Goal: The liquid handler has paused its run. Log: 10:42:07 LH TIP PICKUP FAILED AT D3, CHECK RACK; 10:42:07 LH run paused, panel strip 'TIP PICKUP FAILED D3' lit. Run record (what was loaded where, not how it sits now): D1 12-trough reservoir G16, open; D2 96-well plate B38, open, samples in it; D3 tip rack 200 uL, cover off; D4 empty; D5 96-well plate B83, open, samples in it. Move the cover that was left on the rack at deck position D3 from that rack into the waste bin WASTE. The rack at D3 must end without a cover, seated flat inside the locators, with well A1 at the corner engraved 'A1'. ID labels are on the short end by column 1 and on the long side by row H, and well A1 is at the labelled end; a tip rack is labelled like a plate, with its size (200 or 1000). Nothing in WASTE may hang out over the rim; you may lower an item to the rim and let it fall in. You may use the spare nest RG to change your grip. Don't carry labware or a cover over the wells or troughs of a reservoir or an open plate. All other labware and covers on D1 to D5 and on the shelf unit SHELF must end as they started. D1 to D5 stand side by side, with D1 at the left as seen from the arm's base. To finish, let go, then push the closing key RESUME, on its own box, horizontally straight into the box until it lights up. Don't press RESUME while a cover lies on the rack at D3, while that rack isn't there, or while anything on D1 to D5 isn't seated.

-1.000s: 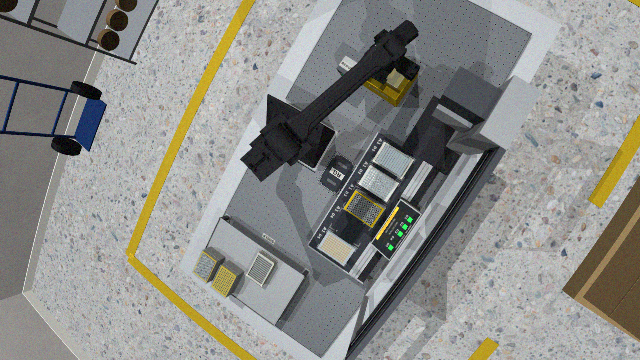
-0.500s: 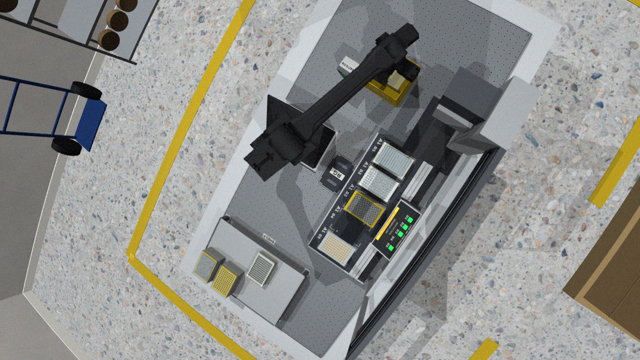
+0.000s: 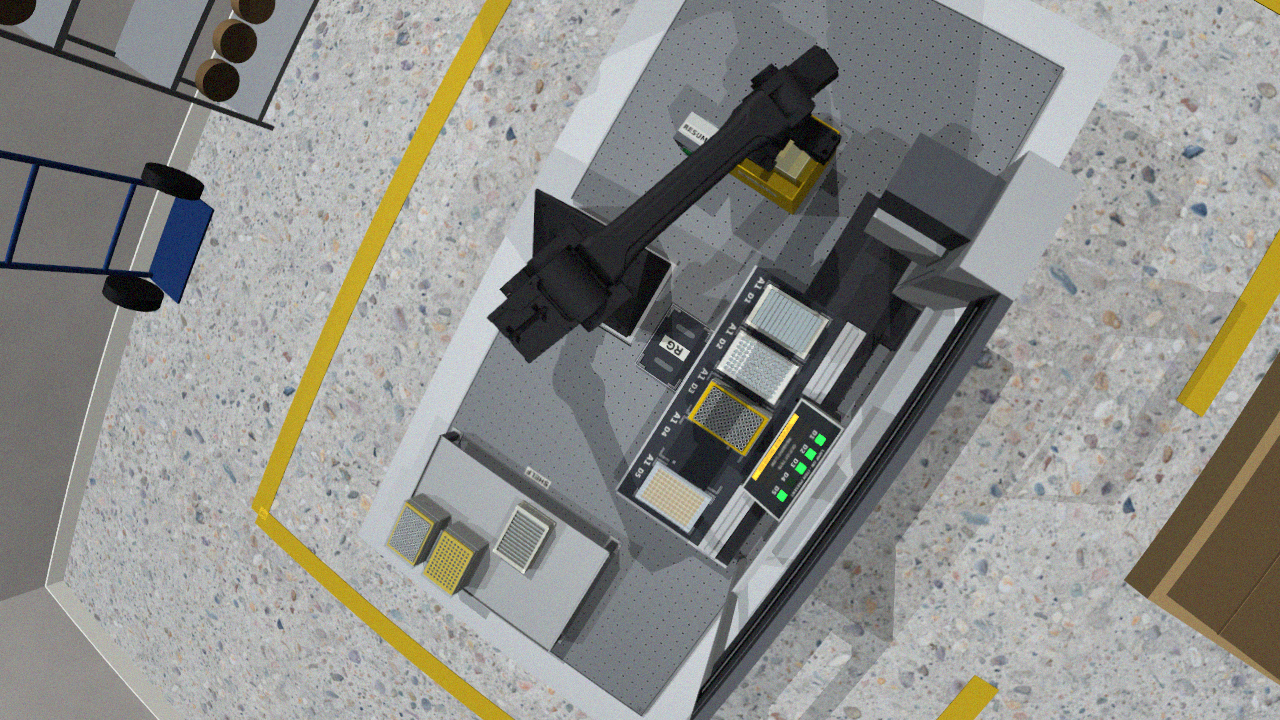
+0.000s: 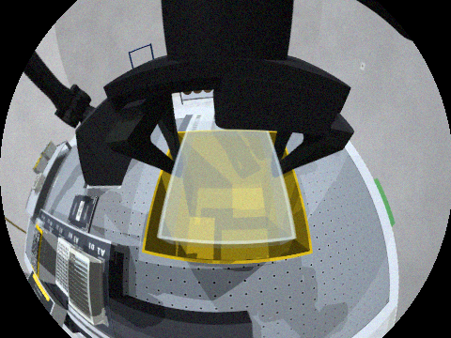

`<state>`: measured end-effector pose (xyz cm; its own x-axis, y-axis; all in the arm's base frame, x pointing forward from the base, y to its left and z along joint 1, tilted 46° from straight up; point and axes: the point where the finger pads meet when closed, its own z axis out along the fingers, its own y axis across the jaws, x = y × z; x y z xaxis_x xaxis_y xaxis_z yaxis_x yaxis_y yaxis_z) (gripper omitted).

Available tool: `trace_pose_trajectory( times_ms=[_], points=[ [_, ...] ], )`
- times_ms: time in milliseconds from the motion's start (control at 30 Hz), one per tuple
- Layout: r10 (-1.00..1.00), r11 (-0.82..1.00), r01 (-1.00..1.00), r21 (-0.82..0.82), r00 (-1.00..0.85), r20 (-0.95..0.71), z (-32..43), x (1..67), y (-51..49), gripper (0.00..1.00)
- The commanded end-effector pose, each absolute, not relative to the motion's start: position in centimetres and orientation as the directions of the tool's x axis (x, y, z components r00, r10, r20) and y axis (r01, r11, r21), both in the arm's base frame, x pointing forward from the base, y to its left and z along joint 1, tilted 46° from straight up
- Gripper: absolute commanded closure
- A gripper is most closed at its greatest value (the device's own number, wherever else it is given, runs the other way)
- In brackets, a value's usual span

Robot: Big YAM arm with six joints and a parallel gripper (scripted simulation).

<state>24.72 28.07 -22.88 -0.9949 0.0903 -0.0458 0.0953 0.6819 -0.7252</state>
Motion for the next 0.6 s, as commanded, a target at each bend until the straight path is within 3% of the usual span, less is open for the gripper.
trace_pose_trajectory(
  times_ms=[0, 567],
  points=[
    [0.099, 0.721, 0.124, -0.681, -0.992, -0.076, -23.31, 26.86, 30.31, 1.00],
    [0.099, 0.720, 0.123, -0.683, -0.992, -0.075, -23.37, 26.83, 30.24, 1.00]
  ],
)
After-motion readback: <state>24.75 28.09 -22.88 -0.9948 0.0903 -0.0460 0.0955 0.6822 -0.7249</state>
